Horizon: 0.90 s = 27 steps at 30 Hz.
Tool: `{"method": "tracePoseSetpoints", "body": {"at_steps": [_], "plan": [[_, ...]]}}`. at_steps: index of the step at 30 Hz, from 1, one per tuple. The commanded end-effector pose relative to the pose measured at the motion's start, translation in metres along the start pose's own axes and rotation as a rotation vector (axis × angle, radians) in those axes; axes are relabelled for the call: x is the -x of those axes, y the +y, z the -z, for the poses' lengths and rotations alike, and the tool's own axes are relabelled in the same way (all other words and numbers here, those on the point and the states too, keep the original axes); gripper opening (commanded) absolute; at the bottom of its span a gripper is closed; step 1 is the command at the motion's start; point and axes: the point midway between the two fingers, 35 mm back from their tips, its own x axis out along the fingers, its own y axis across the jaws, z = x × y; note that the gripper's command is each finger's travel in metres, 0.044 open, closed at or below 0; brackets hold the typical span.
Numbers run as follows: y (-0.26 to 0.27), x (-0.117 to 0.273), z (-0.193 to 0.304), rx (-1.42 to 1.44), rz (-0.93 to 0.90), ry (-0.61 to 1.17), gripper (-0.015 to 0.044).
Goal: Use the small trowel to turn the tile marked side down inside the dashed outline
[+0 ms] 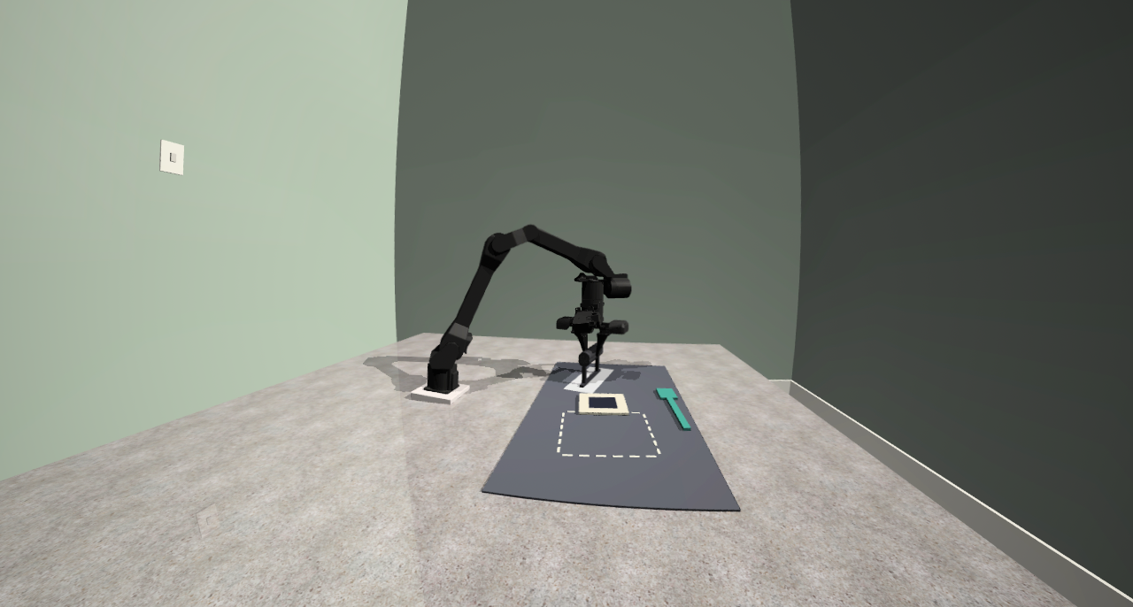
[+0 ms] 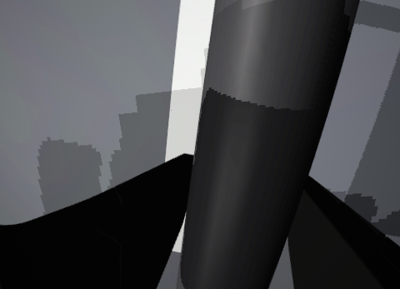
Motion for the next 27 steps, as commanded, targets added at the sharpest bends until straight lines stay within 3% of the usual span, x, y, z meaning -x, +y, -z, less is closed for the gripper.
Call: {"method": "tracePoseSetpoints", "body": {"at_steps": [1, 9, 16, 21, 27], "plan": [[-0.0001, -0.0003, 0.0000, 0.097, 0.000, 0.000, 0.0130], [-0.0001, -0.0003, 0.0001, 0.329, 0.000, 0.000, 0.0130], [-0.0001, -0.0003, 0.0001, 0.348, 0.000, 0.000, 0.0130], [-0.0001, -0.0003, 0.0001, 0.348, 0.000, 0.000, 0.0261], [-0.0001, -0.0003, 0.0001, 0.348, 0.000, 0.000, 0.0270]]}}
